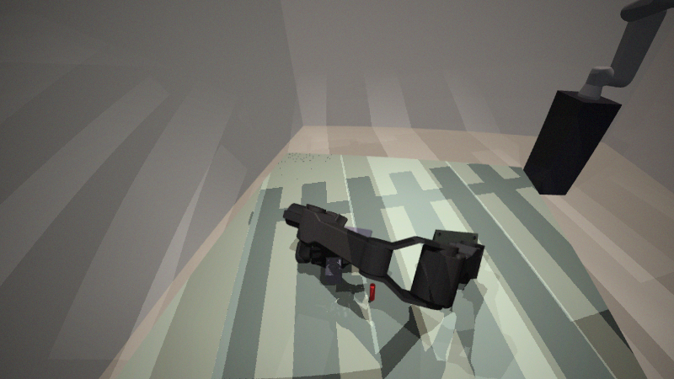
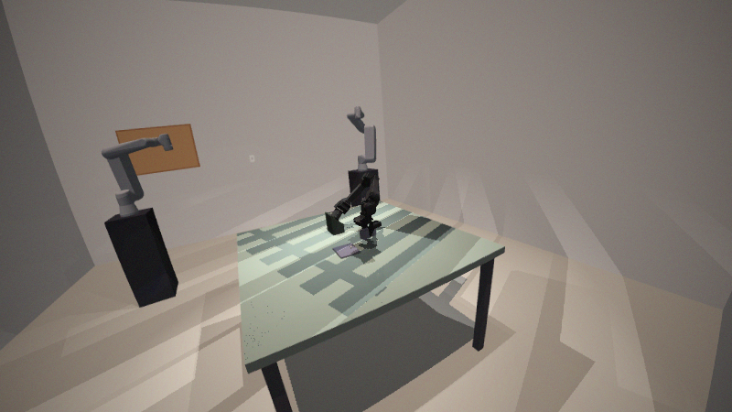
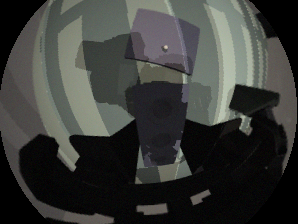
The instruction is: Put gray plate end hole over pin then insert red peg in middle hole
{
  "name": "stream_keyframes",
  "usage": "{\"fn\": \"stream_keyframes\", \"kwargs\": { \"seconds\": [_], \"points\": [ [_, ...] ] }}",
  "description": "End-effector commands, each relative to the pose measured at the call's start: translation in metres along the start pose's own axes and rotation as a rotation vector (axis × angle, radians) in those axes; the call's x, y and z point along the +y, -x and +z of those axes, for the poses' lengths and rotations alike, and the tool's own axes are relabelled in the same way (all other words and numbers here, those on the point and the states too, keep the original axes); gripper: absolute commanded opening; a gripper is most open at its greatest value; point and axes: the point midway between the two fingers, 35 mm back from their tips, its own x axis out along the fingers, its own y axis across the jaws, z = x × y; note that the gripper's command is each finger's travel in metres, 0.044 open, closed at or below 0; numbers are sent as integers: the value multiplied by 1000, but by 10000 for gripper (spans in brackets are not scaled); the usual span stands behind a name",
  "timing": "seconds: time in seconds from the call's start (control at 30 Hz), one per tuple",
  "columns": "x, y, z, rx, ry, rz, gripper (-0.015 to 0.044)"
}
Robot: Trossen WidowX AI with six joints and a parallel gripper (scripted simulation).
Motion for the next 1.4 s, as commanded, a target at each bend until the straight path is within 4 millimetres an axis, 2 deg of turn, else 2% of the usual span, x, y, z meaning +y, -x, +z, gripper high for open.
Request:
{"fn": "stream_keyframes", "kwargs": {
  "seconds": [0.0,0.77,0.9,1.37],
  "points": [
    [1,12,1,-9,10,1,0],
    [-7,81,0,7,-18,-5,0],
    [-7,80,4,7,-24,-5,0],
    [-8,59,45,4,-79,-4,0]
  ]
}}
